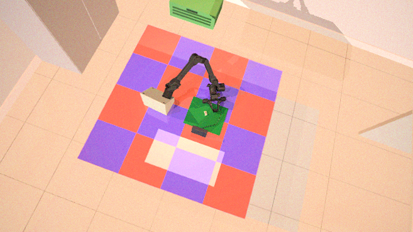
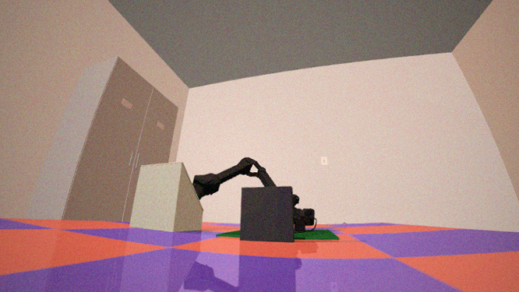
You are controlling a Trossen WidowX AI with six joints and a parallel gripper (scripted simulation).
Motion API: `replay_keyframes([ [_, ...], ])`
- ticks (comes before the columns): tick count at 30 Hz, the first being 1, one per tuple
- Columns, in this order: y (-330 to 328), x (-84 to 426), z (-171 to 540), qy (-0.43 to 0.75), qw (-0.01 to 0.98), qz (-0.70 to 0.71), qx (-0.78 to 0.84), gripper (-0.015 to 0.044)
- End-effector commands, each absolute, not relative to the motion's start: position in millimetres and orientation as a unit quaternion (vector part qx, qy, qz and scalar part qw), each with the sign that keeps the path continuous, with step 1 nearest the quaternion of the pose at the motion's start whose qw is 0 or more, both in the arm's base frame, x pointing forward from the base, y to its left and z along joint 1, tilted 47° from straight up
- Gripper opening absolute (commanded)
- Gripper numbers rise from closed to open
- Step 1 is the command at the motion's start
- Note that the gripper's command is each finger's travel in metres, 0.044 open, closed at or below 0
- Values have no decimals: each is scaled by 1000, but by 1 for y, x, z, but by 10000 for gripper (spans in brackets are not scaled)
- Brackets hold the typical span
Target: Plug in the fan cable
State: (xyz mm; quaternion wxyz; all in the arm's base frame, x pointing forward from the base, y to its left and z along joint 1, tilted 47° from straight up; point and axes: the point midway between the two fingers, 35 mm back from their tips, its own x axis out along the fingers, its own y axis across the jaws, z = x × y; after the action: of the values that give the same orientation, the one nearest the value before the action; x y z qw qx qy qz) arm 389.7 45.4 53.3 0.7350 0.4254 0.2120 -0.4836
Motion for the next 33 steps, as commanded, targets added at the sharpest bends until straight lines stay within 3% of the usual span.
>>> replay_keyframes([
  [1,45,390,53,212,735,-484,425,205],
  [16,46,389,55,212,735,-484,425,205],
  [33,58,369,103,213,734,-483,427,205],
])
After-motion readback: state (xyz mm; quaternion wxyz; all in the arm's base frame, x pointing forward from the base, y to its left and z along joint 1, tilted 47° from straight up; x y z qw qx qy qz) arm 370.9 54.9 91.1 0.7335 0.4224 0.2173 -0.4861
